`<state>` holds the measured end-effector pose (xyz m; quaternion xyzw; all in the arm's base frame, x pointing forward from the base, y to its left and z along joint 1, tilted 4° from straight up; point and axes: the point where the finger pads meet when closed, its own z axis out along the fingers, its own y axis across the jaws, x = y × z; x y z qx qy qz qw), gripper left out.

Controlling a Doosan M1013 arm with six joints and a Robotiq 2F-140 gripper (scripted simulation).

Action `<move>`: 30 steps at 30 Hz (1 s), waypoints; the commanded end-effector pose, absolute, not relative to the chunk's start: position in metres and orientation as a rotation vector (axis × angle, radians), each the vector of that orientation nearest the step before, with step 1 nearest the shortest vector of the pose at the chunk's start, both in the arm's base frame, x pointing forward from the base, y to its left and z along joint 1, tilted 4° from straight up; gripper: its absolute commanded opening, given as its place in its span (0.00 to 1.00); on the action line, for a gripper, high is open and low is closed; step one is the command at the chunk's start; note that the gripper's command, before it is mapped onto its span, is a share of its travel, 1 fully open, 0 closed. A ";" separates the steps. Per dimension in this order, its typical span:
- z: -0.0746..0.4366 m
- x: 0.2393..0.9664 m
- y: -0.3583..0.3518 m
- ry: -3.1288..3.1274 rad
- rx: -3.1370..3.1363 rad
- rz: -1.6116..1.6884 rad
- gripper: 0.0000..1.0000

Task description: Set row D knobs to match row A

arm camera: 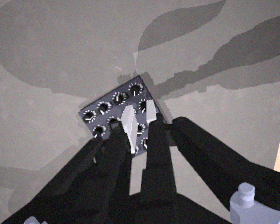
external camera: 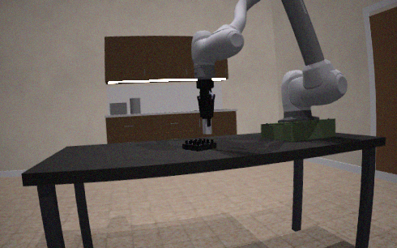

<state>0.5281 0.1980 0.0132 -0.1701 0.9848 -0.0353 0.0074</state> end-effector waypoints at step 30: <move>0.027 0.517 0.193 3.062 0.507 -0.090 0.12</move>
